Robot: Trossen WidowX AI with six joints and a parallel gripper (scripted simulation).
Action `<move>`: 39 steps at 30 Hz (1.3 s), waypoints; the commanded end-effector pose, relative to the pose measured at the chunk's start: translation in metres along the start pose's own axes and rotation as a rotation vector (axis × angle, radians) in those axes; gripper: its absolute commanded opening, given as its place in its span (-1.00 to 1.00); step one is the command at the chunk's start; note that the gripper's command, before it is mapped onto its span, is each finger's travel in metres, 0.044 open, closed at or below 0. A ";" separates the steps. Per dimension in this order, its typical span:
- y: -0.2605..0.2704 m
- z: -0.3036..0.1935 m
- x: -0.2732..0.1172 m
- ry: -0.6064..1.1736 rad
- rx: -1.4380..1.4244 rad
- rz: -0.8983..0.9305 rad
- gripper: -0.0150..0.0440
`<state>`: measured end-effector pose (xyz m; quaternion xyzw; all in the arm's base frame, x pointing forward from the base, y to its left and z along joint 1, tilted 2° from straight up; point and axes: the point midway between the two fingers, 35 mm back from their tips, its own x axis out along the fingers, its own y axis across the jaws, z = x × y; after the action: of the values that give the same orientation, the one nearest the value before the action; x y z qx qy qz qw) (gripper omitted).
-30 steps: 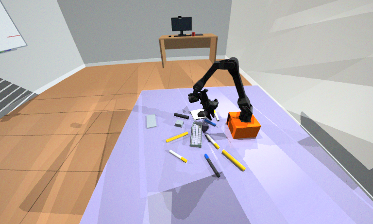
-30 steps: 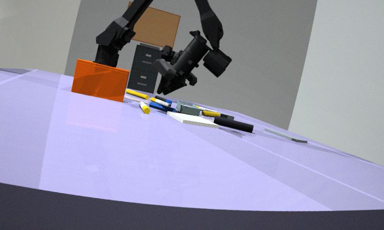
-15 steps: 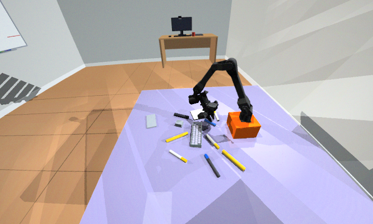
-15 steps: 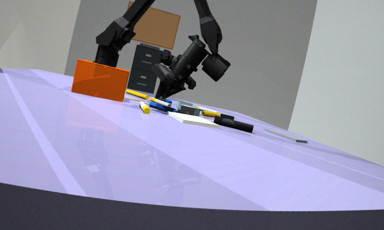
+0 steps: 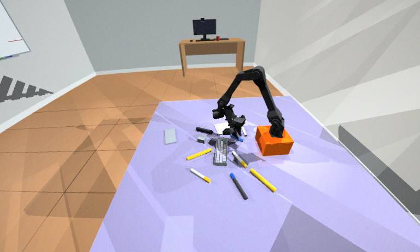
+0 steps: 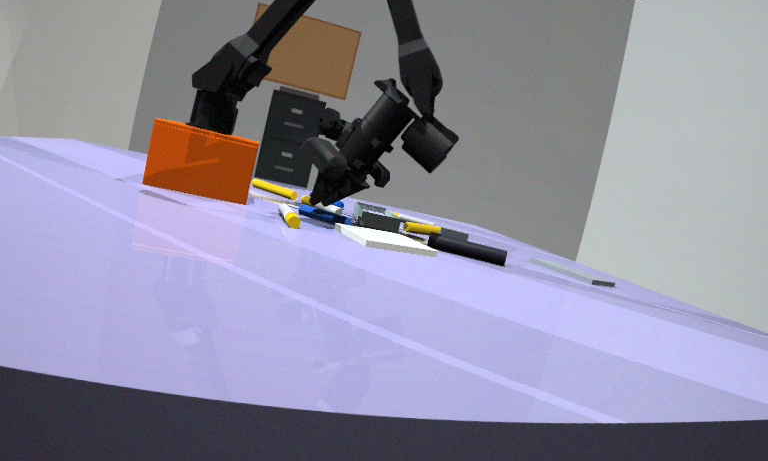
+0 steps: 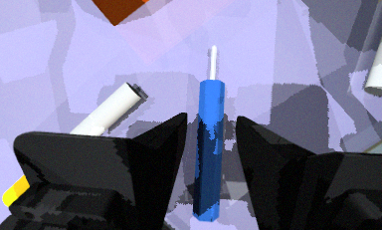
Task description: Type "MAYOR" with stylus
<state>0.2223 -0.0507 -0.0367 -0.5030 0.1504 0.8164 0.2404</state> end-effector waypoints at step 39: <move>0.000 0.013 -0.023 -0.002 0.000 -0.001 -0.49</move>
<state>0.2177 -0.0490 -0.0274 -0.4946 0.1496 0.8217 0.2406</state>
